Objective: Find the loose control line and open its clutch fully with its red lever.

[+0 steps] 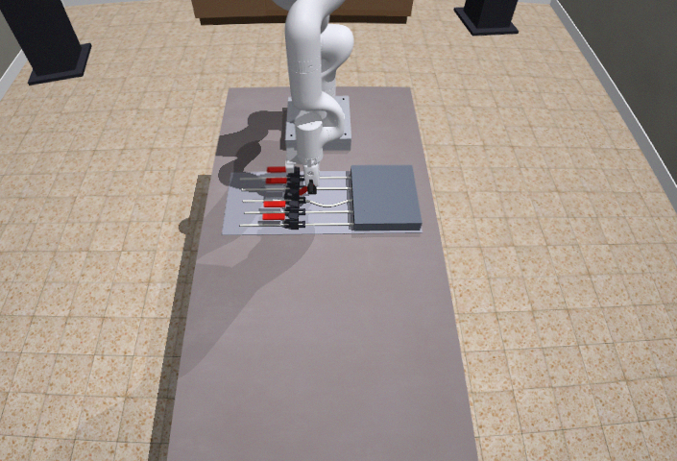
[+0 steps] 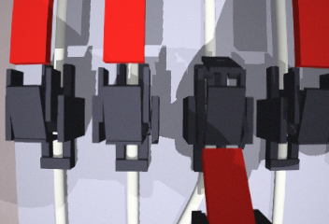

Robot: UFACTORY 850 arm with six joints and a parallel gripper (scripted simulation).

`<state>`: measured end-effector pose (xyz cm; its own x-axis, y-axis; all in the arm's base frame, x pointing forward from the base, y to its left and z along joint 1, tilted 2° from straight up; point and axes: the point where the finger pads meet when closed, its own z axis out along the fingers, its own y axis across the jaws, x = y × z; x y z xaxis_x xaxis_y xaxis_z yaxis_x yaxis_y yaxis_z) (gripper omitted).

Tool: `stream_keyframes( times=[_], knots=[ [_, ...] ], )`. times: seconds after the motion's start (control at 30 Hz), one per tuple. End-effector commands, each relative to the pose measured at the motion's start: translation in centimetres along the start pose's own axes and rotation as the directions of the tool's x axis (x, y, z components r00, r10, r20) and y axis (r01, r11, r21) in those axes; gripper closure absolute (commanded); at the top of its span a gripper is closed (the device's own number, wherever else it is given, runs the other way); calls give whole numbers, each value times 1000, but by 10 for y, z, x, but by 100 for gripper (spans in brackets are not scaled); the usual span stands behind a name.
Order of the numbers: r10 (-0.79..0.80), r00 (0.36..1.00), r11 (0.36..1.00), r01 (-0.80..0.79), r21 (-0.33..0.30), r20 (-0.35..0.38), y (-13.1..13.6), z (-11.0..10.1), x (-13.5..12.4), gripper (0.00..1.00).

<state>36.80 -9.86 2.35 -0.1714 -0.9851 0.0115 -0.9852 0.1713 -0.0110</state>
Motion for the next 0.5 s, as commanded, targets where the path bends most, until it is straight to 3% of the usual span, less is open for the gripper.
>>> stream_keyframes(
  times=[0.0,0.47],
  knots=[
    [0,1000,1000,0,8,-13,0,0,0,100],
    [0,1000,1000,0,8,-13,0,2,-1,100]
  ],
)
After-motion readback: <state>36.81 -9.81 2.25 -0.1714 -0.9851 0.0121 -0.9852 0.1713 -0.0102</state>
